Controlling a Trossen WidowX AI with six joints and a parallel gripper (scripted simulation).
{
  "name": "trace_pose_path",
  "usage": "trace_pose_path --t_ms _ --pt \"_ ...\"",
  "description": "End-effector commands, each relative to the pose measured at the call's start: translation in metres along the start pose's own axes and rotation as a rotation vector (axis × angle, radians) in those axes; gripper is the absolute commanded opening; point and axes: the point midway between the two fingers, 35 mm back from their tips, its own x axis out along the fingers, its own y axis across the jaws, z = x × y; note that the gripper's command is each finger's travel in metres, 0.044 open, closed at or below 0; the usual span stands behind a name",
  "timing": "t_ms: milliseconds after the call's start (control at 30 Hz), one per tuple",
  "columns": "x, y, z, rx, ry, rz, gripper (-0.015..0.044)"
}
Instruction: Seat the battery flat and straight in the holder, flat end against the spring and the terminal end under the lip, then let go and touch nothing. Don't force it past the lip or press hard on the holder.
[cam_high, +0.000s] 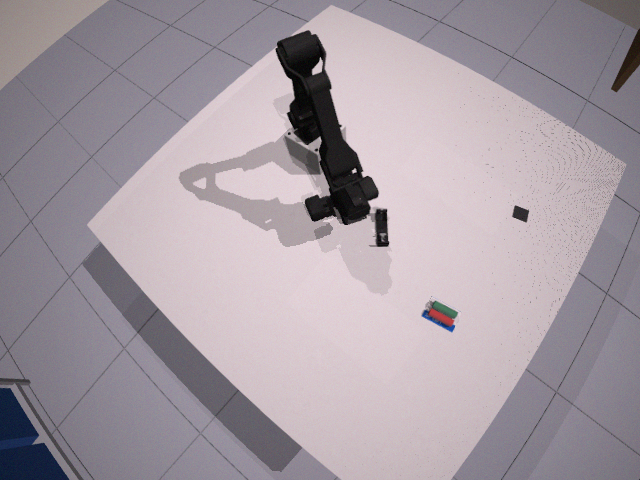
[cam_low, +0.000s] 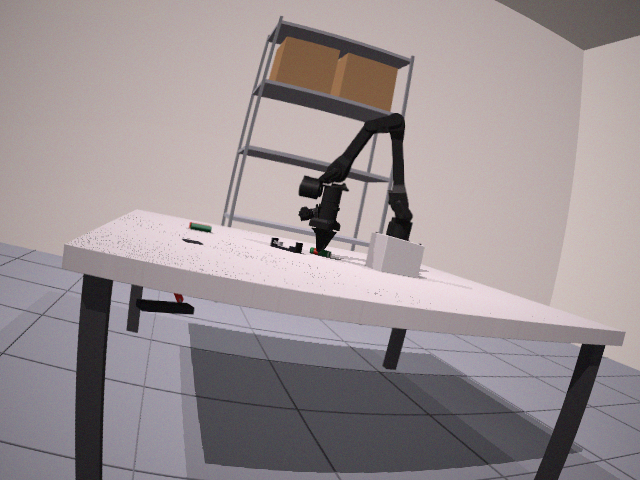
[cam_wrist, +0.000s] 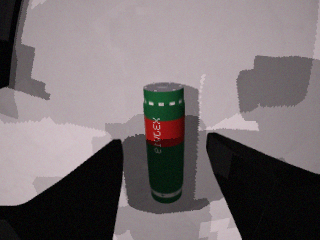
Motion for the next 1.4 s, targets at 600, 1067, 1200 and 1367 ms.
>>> trace_pose_path --t_ms 600,1067,1200,1367 --pt "0.0 0.0 -0.002 -0.002 0.01 -0.001 0.0058" --pt "-0.048 0.012 0.018 0.033 -0.004 -0.01 0.0058" --pt "-0.054 0.028 0.037 0.096 -0.004 -0.007 0.0058" --pt "-0.06 0.048 0.058 0.199 -0.003 -0.004 0.0058"
